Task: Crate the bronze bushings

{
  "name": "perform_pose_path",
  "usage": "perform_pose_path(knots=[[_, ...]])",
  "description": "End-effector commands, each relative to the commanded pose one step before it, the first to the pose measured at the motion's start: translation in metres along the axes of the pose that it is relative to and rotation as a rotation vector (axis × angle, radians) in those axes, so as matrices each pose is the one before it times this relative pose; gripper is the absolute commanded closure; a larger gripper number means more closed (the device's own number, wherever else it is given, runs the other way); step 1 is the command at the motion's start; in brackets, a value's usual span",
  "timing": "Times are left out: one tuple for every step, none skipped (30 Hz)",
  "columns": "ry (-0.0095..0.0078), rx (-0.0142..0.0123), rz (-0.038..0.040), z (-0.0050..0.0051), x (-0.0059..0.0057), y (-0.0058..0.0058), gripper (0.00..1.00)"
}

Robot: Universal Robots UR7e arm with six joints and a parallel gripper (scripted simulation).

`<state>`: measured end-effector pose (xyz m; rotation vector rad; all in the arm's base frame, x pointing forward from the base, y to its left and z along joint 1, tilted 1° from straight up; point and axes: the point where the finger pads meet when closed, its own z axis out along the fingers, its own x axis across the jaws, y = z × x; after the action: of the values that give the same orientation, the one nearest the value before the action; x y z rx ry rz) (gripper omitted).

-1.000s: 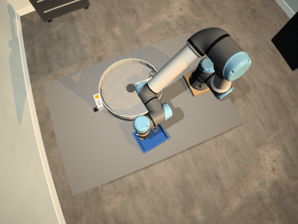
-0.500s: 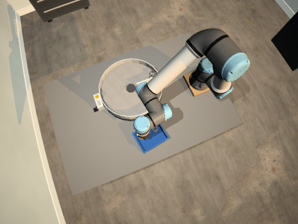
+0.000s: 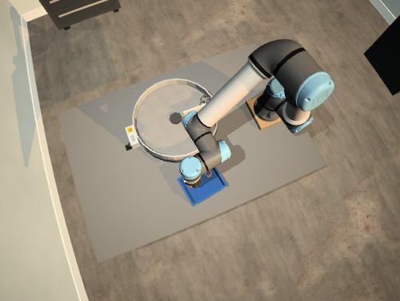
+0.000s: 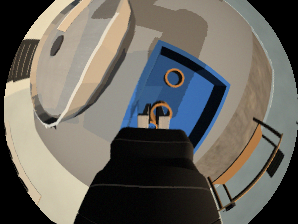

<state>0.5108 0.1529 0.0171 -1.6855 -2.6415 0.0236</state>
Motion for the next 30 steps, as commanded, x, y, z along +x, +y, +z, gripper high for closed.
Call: perform_pose_path(knots=[[-0.00079,-0.00227,0.00001,0.00073,-0.00023,0.00065,1.00],[0.00000,0.00000,0.00000,0.00000,0.00000,0.00000,1.00],[0.00000,0.00000,0.00000,0.00000,0.00000,0.00000,1.00],[0.00000,0.00000,0.00000,0.00000,0.00000,0.00000,1.00],[0.00000,0.00000,0.00000,0.00000,0.00000,0.00000,1.00],[0.00000,0.00000,0.00000,0.00000,0.00000,0.00000,1.00],[0.00000,0.00000,0.00000,0.00000,0.00000,0.00000,1.00],[0.00000,0.00000,0.00000,0.00000,0.00000,0.00000,1.00],[0.00005,0.00012,0.00000,0.00168,0.00001,-0.00002,1.00],[-0.00002,-0.00006,0.00000,0.00171,0.00000,0.00002,1.00],[-0.00002,-0.00006,0.00000,0.00171,0.00000,0.00002,1.00],[-0.00002,-0.00006,0.00000,0.00171,0.00000,0.00002,1.00],[-0.00002,-0.00006,0.00000,0.00171,0.00000,0.00002,1.00],[0.00000,0.00000,0.00000,0.00000,0.00000,0.00000,1.00],[0.00000,0.00000,0.00000,0.00000,0.00000,0.00000,1.00],[0.00000,0.00000,0.00000,0.00000,0.00000,0.00000,1.00],[0.00000,0.00000,0.00000,0.00000,0.00000,0.00000,1.00],[0.00000,0.00000,0.00000,0.00000,0.00000,0.00000,1.00],[0.00000,0.00000,0.00000,0.00000,0.00000,0.00000,1.00],[0.00000,0.00000,0.00000,0.00000,0.00000,0.00000,1.00],[0.00000,0.00000,0.00000,0.00000,0.00000,0.00000,1.00],[0.00000,0.00000,0.00000,0.00000,0.00000,0.00000,1.00],[0.00000,0.00000,0.00000,0.00000,0.00000,0.00000,1.00],[0.00000,0.00000,0.00000,0.00000,0.00000,0.00000,1.00],[0.00000,0.00000,0.00000,0.00000,0.00000,0.00000,1.00],[0.00005,0.00012,0.00000,0.00168,0.00001,-0.00003,1.00],[-0.00002,-0.00006,0.00000,0.00171,0.00000,0.00002,1.00],[-0.00002,-0.00006,0.00000,0.00171,0.00000,0.00002,1.00],[-0.00002,-0.00006,0.00000,0.00171,0.00000,0.00002,1.00],[-0.00002,-0.00006,0.00000,0.00171,0.00000,0.00002,1.00]])
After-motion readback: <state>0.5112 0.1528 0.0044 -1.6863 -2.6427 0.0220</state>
